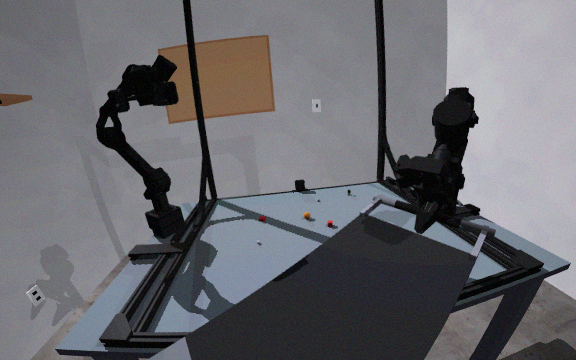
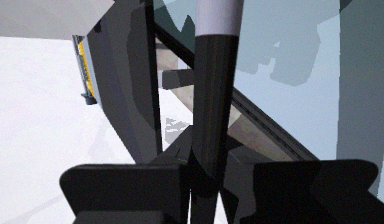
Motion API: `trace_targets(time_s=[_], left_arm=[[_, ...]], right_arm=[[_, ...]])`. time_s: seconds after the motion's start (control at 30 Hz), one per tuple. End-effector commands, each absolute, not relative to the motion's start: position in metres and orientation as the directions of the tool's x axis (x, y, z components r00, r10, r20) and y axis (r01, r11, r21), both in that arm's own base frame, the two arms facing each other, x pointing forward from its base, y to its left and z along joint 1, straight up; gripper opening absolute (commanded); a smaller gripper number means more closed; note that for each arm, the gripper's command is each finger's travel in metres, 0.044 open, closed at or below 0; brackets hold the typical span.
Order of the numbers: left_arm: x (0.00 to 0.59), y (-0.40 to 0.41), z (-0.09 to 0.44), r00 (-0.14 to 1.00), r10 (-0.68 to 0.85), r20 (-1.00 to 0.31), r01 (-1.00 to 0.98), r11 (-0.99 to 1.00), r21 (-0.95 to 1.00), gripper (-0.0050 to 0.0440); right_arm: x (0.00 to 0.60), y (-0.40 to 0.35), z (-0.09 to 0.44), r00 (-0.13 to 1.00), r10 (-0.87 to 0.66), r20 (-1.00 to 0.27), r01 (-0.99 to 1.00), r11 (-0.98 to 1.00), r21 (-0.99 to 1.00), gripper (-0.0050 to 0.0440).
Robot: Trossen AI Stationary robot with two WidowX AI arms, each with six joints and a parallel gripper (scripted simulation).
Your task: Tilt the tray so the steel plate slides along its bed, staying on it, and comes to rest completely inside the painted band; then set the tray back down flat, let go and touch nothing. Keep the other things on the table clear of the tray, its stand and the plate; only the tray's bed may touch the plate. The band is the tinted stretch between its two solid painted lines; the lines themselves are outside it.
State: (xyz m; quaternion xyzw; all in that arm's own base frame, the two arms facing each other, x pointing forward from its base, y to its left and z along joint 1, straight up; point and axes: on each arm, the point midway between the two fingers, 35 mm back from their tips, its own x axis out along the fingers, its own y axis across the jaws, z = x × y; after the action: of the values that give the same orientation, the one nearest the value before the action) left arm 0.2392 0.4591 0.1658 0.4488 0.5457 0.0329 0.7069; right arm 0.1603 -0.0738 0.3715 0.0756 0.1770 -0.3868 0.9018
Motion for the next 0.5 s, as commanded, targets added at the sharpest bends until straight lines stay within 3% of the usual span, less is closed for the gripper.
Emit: trace_targets(time_s=[0.0,0.47], left_arm=[[0.2395,0.4599,0.1839,0.417,0.559,-0.716,0.428,0.574,0.698,0.0000],[0.2406,0.4614,0.1931,0.421,0.565,-0.710,0.424,0.569,0.704,0.0000]], right_arm=[[0.1602,-0.0740,0.3718,0.637,-0.672,-0.376,0.726,0.688,0.000,0.0440],[0.1602,-0.0740,0.3718,0.637,-0.672,-0.376,0.726,0.688,0.000,0.0440]])
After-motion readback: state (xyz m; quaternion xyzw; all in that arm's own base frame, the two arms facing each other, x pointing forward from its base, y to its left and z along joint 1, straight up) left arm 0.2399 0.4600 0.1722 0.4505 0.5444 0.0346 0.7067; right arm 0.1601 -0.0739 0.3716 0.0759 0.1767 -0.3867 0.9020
